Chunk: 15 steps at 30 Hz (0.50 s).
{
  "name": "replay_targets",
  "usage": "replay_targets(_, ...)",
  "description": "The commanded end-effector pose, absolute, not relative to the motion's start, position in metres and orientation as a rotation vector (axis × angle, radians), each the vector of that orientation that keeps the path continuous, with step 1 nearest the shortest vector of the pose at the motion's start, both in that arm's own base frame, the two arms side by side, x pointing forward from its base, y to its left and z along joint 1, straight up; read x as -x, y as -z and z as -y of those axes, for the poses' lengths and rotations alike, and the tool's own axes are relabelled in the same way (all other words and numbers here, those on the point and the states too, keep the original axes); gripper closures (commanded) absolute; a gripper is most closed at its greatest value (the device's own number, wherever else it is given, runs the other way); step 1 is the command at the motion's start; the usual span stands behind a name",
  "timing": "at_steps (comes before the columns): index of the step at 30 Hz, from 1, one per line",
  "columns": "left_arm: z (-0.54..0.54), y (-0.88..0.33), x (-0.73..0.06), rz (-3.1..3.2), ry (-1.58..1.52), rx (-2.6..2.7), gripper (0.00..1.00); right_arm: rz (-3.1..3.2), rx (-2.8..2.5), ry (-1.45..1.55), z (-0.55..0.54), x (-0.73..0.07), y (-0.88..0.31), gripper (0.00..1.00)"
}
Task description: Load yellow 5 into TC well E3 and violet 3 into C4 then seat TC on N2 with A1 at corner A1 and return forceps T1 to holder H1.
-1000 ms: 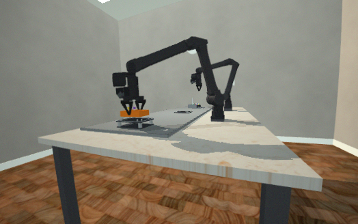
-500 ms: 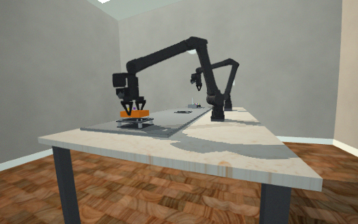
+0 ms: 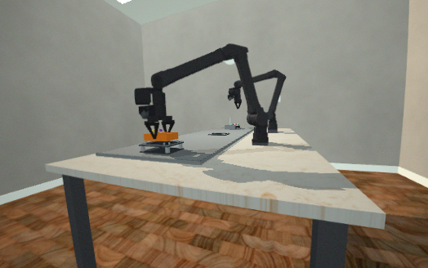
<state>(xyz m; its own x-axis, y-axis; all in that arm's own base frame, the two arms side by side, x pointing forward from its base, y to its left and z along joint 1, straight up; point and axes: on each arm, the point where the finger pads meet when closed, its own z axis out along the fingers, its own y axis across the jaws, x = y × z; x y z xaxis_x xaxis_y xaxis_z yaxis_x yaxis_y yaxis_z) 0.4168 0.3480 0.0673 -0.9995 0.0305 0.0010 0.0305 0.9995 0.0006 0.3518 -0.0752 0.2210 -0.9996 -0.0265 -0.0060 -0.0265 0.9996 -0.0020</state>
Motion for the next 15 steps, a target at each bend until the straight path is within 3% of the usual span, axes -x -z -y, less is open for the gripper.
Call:
replay_targets(1, -0.3491, -0.0711, -0.4281, 3.161, 0.024, 0.055, 1.0, -3.106, 0.019, 0.012, 0.0777, -0.3596, -0.2332, 0.76)
replay_targets(15, -0.352, -0.0737, -0.4316, 3.17, 0.037, 0.055, 1.0, -3.106, 0.019, 0.012, 0.0777, -0.3596, -0.2332, 0.76)
